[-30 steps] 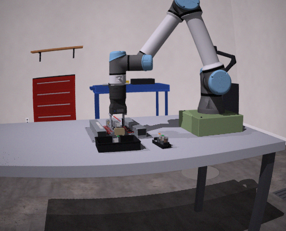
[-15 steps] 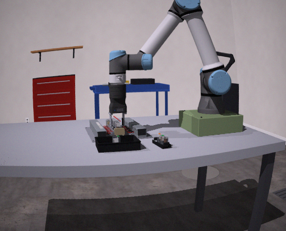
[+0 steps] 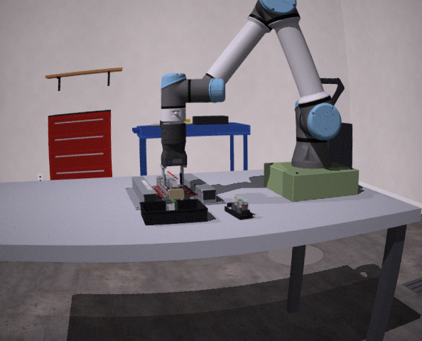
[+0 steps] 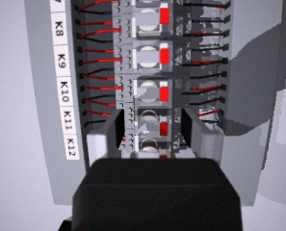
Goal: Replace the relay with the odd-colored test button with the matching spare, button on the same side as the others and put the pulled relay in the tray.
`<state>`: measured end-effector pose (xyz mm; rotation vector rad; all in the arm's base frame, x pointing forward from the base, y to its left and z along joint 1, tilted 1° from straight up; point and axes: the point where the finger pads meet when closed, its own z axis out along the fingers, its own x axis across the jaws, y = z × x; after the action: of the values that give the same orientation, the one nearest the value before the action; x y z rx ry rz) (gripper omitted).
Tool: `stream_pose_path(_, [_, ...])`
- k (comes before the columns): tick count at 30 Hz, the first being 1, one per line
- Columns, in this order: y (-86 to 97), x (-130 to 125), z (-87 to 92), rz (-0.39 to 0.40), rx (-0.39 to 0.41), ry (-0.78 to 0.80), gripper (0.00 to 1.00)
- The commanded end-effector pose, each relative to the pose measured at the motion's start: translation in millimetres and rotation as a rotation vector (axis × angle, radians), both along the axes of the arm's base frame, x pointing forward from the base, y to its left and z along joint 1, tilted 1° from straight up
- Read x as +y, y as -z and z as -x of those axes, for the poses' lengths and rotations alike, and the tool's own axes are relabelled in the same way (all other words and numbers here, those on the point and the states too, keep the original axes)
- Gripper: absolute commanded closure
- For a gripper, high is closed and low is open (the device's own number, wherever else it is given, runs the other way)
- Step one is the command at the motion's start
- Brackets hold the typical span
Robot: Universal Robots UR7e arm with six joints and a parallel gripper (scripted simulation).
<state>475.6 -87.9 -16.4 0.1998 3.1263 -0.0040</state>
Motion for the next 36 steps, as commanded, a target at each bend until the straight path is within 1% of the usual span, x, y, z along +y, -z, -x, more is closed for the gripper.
stream_pose_path(1, [-2.0,-0.2,-0.4,0.001,-0.001,0.0,0.0])
stream_pose_path(36, [-9.8,-0.2,-0.4,0.001,-0.001,0.0,0.0])
